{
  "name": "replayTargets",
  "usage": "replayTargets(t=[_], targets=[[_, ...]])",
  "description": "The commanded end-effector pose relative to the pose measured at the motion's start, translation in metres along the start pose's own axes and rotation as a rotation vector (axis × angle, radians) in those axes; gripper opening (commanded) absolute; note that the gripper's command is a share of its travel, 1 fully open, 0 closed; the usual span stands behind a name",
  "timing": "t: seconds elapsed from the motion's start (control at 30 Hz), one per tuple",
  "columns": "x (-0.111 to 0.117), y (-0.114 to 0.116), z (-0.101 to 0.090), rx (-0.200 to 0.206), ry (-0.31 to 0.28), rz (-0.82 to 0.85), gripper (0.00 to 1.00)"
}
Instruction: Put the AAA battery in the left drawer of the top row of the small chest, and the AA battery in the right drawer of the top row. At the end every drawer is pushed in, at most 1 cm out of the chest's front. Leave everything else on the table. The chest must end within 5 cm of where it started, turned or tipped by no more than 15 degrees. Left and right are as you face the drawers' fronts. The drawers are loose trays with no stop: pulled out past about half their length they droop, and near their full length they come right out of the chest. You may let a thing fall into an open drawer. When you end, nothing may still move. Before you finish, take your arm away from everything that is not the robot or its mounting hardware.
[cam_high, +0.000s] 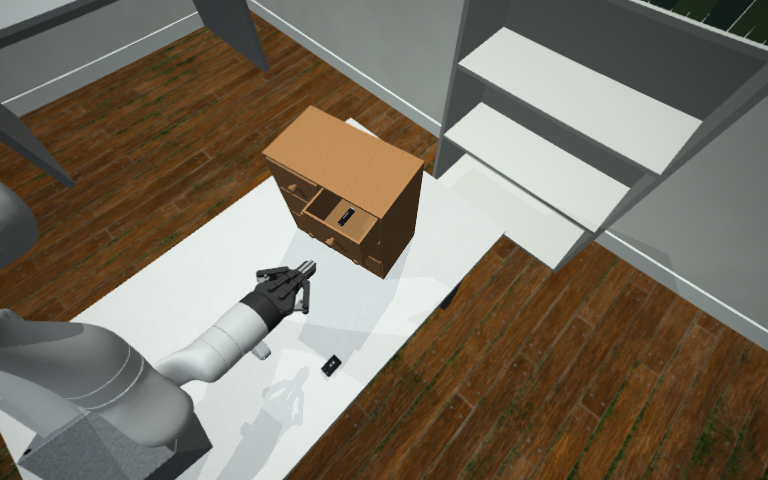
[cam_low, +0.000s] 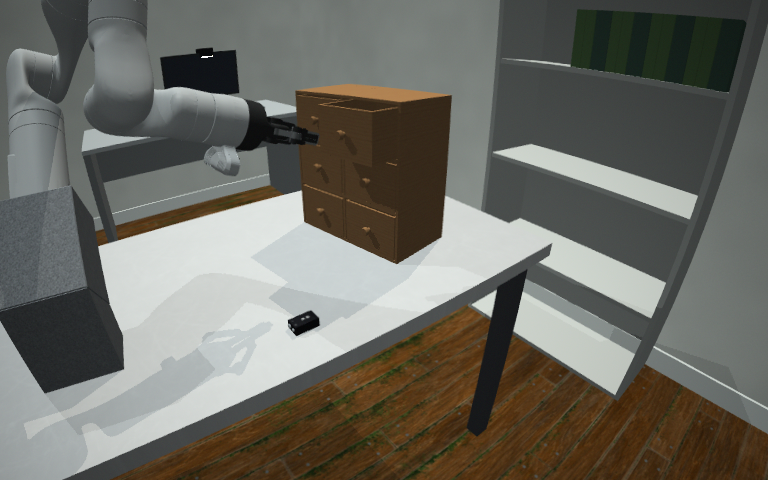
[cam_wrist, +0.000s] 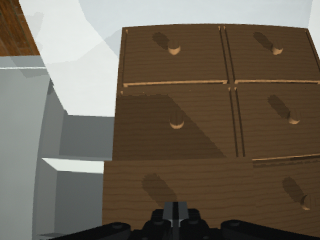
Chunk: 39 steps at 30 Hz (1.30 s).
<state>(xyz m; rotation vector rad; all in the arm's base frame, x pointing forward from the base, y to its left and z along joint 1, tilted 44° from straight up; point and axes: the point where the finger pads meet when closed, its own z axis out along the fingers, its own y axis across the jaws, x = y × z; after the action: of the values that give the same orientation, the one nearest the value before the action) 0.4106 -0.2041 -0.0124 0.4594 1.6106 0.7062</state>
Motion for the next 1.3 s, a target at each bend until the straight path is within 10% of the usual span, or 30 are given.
replayTargets(t=[0.0, 1.27], targets=[[0.0005, 0.0023, 0.0068, -0.008, 0.004, -0.004, 0.00], [-0.0004, 0.0022, 0.0104, -0.008, 0.004, -0.004, 0.00]])
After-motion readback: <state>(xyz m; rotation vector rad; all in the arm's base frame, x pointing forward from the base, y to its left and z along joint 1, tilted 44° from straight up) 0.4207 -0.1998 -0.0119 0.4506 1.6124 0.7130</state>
